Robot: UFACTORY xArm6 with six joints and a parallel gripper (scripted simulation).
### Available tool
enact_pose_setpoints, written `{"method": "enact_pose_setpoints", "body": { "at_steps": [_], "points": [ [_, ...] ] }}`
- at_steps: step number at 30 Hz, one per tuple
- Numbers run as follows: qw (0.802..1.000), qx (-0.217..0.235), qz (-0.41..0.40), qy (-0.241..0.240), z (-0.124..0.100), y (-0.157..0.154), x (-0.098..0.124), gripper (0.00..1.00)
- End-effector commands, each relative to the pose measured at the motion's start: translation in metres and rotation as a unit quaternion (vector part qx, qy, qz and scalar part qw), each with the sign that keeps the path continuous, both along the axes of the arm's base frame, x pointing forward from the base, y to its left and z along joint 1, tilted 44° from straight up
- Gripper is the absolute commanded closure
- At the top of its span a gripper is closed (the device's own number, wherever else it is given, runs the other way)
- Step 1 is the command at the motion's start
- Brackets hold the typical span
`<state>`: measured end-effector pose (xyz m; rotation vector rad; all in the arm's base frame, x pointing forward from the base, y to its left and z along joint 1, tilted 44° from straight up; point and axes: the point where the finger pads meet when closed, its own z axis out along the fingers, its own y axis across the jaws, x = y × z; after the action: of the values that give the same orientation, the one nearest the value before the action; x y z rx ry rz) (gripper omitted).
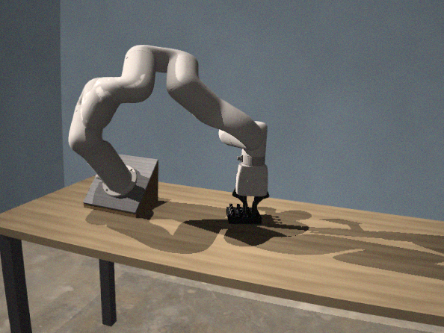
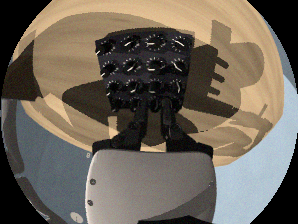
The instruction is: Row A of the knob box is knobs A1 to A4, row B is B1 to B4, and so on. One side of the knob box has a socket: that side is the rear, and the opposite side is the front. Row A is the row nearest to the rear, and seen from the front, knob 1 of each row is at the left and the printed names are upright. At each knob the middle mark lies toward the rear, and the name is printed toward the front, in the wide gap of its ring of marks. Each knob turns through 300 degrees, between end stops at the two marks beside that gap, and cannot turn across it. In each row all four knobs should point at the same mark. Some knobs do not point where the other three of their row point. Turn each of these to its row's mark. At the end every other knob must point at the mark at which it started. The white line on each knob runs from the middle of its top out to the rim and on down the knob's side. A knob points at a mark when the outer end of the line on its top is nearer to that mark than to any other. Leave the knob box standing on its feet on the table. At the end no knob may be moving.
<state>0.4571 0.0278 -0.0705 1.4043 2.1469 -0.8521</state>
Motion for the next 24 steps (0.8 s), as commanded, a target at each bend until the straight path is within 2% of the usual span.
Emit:
{"method": "enact_pose_setpoints", "body": {
  "at_steps": [1, 15, 16, 24],
  "points": [
    [1.000, 0.001, 0.001, -0.001, 0.0009, 0.0012, 0.0012, 0.81],
    [1.000, 0.001, 0.001, -0.001, 0.0009, 0.0012, 0.0012, 0.81],
    [1.000, 0.001, 0.001, -0.001, 0.0009, 0.0012, 0.0012, 0.92],
    [1.000, 0.001, 0.001, -0.001, 0.0009, 0.0012, 0.0012, 0.92]
  ]
}}
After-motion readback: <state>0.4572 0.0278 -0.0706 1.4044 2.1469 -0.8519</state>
